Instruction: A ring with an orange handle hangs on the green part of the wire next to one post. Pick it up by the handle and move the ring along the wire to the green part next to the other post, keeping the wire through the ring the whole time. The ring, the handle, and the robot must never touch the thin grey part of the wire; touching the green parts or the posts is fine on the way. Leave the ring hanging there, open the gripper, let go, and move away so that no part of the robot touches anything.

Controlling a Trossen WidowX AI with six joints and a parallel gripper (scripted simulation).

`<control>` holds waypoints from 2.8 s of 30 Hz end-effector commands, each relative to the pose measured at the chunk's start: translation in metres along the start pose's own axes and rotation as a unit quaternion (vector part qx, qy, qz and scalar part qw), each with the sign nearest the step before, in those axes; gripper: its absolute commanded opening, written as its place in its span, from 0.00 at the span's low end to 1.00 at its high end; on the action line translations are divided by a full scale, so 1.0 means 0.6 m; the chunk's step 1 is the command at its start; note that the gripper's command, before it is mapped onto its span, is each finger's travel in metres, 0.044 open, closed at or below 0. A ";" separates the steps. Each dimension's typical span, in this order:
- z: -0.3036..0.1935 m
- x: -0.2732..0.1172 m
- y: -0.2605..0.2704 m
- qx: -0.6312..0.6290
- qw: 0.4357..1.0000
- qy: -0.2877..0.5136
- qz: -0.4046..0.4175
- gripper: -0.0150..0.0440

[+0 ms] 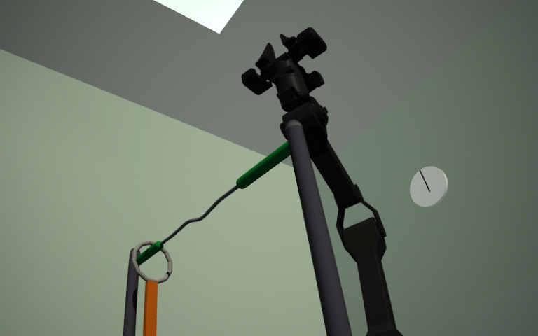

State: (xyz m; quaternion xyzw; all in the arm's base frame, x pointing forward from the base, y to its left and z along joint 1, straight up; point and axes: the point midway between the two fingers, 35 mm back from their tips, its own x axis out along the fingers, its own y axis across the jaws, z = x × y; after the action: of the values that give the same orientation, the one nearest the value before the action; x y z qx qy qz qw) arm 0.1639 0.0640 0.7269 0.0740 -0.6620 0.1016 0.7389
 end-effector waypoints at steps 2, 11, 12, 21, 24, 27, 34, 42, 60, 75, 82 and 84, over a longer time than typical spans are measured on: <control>-0.081 -0.045 -0.025 -0.088 0.993 0.078 0.032 0.53; -0.212 -0.162 -0.124 -0.218 0.946 0.230 0.063 0.53; -0.223 -0.178 -0.138 -0.230 0.939 0.247 0.065 0.53; -0.280 -0.343 -0.277 -0.314 0.860 0.398 0.061 0.53; -0.283 -0.406 -0.324 -0.331 0.830 0.446 0.054 0.53; -0.278 -0.473 -0.367 -0.342 0.799 0.493 0.043 0.53; -0.245 -0.621 -0.439 -0.342 0.737 0.583 0.011 0.53; -0.223 -0.798 -0.432 -0.256 0.711 0.655 0.002 0.53; -0.147 -1.062 -0.261 -0.017 0.692 0.719 -0.061 0.53; -0.208 -0.996 -0.269 -0.034 0.733 0.677 -0.048 0.53; -0.222 -0.978 -0.265 -0.033 0.747 0.662 -0.046 0.53; -0.224 -0.978 -0.266 -0.033 0.748 0.662 -0.046 0.53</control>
State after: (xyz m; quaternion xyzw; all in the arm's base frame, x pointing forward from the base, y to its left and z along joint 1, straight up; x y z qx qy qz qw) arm 0.2693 -0.0871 0.1315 -0.0091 -0.0025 0.0712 0.9974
